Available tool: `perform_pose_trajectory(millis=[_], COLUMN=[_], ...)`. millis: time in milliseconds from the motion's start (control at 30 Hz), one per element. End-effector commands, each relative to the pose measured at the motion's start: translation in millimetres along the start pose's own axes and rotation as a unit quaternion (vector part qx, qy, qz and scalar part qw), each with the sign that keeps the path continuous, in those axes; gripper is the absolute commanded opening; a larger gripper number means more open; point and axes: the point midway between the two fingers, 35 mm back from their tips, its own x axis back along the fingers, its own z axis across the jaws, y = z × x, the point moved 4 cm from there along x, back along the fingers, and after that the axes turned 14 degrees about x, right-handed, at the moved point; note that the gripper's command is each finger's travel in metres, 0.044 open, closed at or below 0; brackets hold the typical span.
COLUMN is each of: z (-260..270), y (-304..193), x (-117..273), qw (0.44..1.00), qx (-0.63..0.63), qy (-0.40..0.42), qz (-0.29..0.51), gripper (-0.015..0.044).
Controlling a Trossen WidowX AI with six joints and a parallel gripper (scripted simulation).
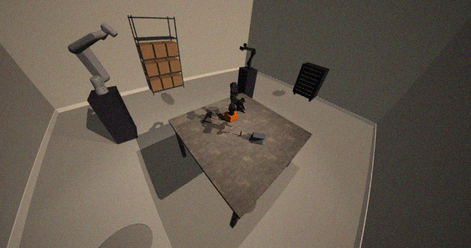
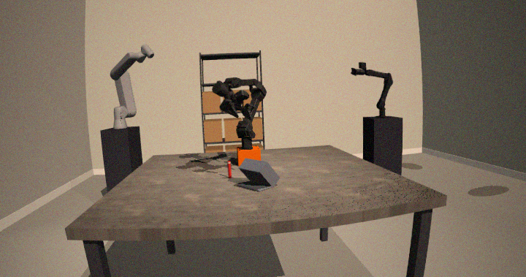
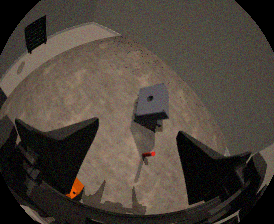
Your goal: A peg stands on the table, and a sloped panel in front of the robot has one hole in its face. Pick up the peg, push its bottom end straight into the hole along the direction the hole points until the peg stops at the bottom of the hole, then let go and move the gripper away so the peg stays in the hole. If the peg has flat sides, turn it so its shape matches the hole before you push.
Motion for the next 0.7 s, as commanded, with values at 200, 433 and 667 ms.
perform_pose_trajectory(millis=[200,433,667], z=[-8.5,-18.7,-28.2], y=[-7.9,-18.1,-28.5], x=[-7.9,-19.1,-31.6], qw=[0.998,0.990,0.977], qx=[-0.053,-0.118,-0.180], qy=[0.018,0.038,0.052], qz=[0.027,0.066,0.107], gripper=[0.0440,0.0440,0.0440])
